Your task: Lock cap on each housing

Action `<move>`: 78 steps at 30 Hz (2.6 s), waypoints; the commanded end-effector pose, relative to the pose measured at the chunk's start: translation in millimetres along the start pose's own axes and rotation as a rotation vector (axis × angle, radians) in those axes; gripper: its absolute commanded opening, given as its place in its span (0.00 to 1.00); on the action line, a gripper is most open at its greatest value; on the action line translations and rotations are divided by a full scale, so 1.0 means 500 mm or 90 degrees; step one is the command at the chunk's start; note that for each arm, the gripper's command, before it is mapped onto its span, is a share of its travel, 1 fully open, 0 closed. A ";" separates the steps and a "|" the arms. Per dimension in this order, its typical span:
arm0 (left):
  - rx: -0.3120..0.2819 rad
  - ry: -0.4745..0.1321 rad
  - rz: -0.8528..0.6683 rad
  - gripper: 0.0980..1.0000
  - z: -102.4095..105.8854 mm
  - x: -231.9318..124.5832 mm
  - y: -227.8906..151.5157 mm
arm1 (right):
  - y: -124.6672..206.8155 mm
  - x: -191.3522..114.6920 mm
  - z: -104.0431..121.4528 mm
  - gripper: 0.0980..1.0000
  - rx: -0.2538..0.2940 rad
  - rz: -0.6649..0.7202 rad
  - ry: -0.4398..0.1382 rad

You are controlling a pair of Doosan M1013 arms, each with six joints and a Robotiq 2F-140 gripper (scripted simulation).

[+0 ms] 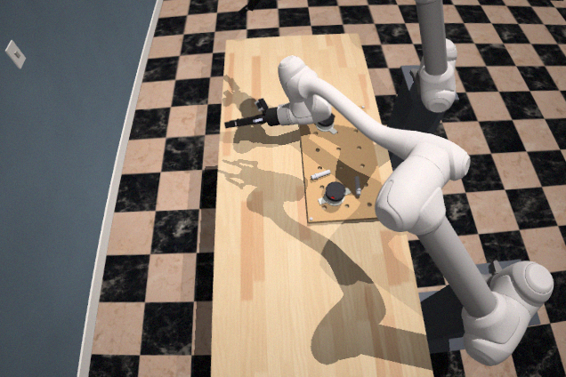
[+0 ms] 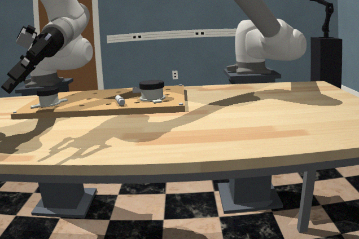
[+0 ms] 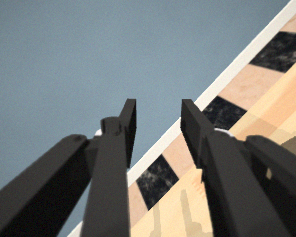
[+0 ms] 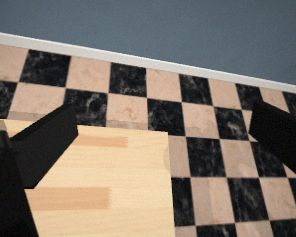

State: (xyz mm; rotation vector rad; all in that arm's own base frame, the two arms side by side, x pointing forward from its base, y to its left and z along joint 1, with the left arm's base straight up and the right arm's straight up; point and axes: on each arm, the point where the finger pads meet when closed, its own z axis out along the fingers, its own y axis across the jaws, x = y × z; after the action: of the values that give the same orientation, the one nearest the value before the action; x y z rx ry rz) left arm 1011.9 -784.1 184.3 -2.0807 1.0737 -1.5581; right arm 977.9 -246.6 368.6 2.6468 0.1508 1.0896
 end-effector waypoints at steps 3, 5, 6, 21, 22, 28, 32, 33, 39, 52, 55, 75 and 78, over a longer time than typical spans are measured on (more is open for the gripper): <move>-0.015 -0.027 0.021 0.27 -0.030 -0.013 0.003 | -0.015 -0.012 -0.018 1.00 0.005 0.003 -0.015; -0.021 -0.036 0.028 0.27 -0.041 -0.019 0.006 | -0.020 -0.016 -0.023 1.00 0.007 0.003 -0.020; -0.024 -0.040 0.032 0.27 -0.045 -0.022 0.007 | -0.023 -0.018 -0.025 1.00 0.008 0.004 -0.022; -0.069 -0.107 0.088 0.27 -0.127 -0.067 0.028 | -0.065 -0.055 -0.068 1.00 0.024 0.009 -0.064; -0.069 -0.107 0.089 0.27 -0.127 -0.067 0.028 | -0.066 -0.056 -0.069 1.00 0.024 0.010 -0.065; -0.093 -0.142 0.119 0.27 -0.170 -0.090 0.039 | -0.086 -0.074 -0.090 1.00 0.031 0.012 -0.086; -0.108 -0.165 0.138 0.27 -0.195 -0.105 0.046 | -0.098 -0.085 -0.102 1.00 0.036 0.014 -0.098; -0.115 -0.175 0.147 0.27 -0.208 -0.112 0.050 | -0.104 -0.090 -0.108 1.00 0.038 0.015 -0.105; -0.130 -0.199 0.168 0.27 -0.236 -0.128 0.057 | -0.123 -0.106 -0.127 1.00 0.045 0.018 -0.123; -0.190 -0.287 0.244 0.27 -0.346 -0.187 0.085 | -0.178 -0.154 -0.183 1.00 0.065 0.025 -0.178; -0.213 -0.320 0.273 0.27 -0.387 -0.207 0.096 | -0.200 -0.172 -0.206 1.00 0.073 0.028 -0.199; -0.341 -0.508 0.441 0.27 -0.616 -0.335 0.160 | -0.320 -0.277 -0.327 1.00 0.116 0.045 -0.318; -0.362 -0.540 0.469 0.27 -0.654 -0.357 0.170 | -0.340 -0.295 -0.347 1.00 0.124 0.047 -0.338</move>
State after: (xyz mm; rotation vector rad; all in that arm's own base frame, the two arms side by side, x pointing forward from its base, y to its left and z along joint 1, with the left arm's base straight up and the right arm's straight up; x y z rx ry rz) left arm 682.2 -663.5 126.8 -1.9685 1.6859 -0.0980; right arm 766.6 -87.5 339.0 3.0115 0.0579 0.4189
